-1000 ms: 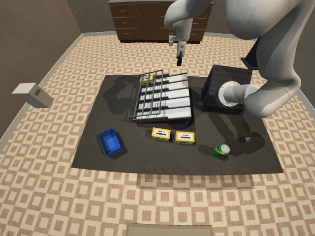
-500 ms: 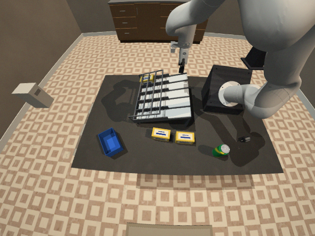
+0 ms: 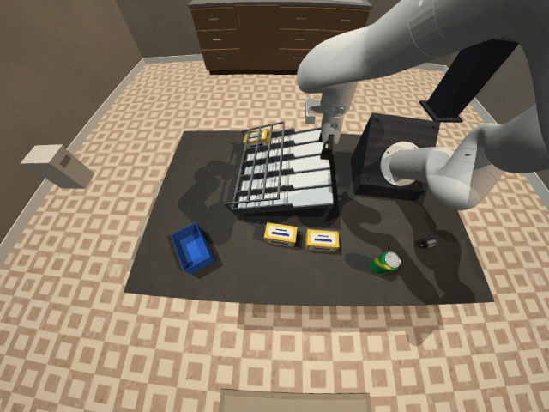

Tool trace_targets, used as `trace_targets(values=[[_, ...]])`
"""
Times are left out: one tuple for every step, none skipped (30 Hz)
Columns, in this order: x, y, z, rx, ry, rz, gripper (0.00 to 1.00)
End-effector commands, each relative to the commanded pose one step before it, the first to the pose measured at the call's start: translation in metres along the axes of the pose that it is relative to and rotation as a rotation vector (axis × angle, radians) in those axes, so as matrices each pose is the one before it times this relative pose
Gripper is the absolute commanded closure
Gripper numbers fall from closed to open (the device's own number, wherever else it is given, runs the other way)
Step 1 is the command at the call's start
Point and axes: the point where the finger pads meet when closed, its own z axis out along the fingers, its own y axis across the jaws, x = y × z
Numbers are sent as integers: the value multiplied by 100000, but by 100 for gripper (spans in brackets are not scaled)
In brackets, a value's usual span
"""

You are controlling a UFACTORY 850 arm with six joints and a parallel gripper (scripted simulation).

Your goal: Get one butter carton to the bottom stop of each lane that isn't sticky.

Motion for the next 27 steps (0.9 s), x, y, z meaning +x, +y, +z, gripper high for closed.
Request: trace_targets(values=[[-752, -6904, -260, -630, 305, 143, 10], [-177, -1297, -9, 0, 0, 0, 10], [-166, -1290, -27, 0, 0, 0, 10], [-151, -1295, -52, 0, 0, 0, 10], [-134, -1296, -81, 0, 0, 0, 10], [-33, -352, -28, 0, 0, 0, 10], [0, 0, 0, 0, 0, 0, 10], [0, 0, 0, 0, 0, 0, 10], [0, 0, 0, 0, 0, 0, 10], [0, 0, 0, 0, 0, 0, 10], [0, 0, 0, 0, 0, 0, 10], [-802, -6149, -67, -968, 1259, 2579, 10], [-29, -218, -19, 0, 0, 0, 10], [-60, -295, 0, 0, 0, 0, 10], [-133, -684, 4, 0, 0, 0, 10], [-198, -1184, -28, 0, 0, 0, 10], [-206, -1401, -68, 0, 0, 0, 10], [-190, -1366, -80, 0, 0, 0, 10], [-118, -921, -60, 0, 0, 0, 10], [0, 0, 0, 0, 0, 0, 10], [0, 0, 0, 0, 0, 0, 10], [0, 0, 0, 0, 0, 0, 10], [0, 0, 0, 0, 0, 0, 10], [0, 0, 0, 0, 0, 0, 10], [0, 0, 0, 0, 0, 0, 10], [0, 0, 0, 0, 0, 0, 10], [0, 0, 0, 0, 0, 0, 10]])
